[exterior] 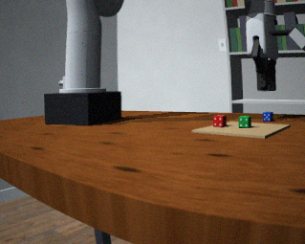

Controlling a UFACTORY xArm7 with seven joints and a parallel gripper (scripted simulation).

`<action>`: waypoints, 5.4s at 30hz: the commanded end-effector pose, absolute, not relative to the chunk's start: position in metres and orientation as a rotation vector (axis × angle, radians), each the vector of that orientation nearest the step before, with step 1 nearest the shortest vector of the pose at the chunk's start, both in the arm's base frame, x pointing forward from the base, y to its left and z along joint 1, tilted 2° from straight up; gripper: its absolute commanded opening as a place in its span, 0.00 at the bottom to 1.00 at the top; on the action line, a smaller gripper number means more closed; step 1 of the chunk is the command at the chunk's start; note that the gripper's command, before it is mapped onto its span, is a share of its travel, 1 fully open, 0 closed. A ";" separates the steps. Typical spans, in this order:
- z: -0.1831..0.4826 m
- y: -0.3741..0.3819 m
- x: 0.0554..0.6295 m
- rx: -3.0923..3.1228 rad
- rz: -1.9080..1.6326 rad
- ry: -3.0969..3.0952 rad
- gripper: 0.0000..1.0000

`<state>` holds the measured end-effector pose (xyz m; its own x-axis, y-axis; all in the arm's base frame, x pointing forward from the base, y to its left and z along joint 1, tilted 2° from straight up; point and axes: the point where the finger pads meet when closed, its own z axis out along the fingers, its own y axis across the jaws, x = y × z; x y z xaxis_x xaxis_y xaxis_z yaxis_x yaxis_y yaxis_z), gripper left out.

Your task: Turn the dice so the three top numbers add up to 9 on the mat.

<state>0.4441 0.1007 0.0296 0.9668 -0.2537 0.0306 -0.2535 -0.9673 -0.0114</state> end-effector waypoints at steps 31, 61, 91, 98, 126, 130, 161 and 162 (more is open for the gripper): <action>-0.010 0.101 0.448 -3.107 -0.056 0.401 0.36; -0.012 0.101 0.448 -3.107 -0.056 0.401 0.36; -0.012 0.102 0.449 -3.107 -0.056 0.401 0.36; -0.012 0.102 0.449 -3.107 -0.056 0.401 0.36; -0.012 0.102 0.449 -3.107 -0.056 0.401 0.36; -0.012 0.102 0.449 -3.107 -0.056 0.401 0.36; -0.036 0.102 0.450 -3.107 -0.056 0.401 0.36; -0.036 0.102 0.450 -3.107 -0.056 0.401 0.36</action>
<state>0.4485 0.1015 -0.0366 0.9668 -0.2537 0.0306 -0.2535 -0.9673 -0.0113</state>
